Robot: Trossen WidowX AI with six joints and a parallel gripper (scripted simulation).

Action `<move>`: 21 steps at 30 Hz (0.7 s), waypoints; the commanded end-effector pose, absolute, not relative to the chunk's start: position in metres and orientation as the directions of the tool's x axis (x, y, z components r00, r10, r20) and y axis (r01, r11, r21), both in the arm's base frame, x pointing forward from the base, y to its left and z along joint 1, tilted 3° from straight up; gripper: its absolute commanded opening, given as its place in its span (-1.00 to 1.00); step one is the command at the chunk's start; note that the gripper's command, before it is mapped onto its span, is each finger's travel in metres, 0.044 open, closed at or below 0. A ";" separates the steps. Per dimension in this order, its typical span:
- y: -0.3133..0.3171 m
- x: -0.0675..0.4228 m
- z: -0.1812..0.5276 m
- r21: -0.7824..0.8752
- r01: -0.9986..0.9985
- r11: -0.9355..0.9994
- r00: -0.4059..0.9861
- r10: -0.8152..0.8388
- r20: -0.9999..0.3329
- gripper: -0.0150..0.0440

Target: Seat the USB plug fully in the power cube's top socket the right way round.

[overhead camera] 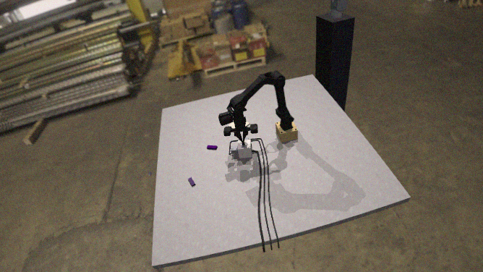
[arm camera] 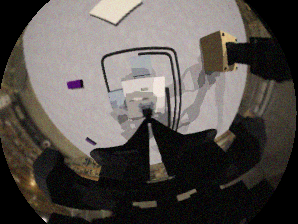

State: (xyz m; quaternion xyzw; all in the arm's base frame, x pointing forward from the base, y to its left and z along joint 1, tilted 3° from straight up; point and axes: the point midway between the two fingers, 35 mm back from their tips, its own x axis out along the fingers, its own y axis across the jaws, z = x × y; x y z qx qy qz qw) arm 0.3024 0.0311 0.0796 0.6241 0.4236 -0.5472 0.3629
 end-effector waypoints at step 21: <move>0.032 0.302 0.076 -0.014 0.924 -0.381 0.041 0.137 -0.990 -0.49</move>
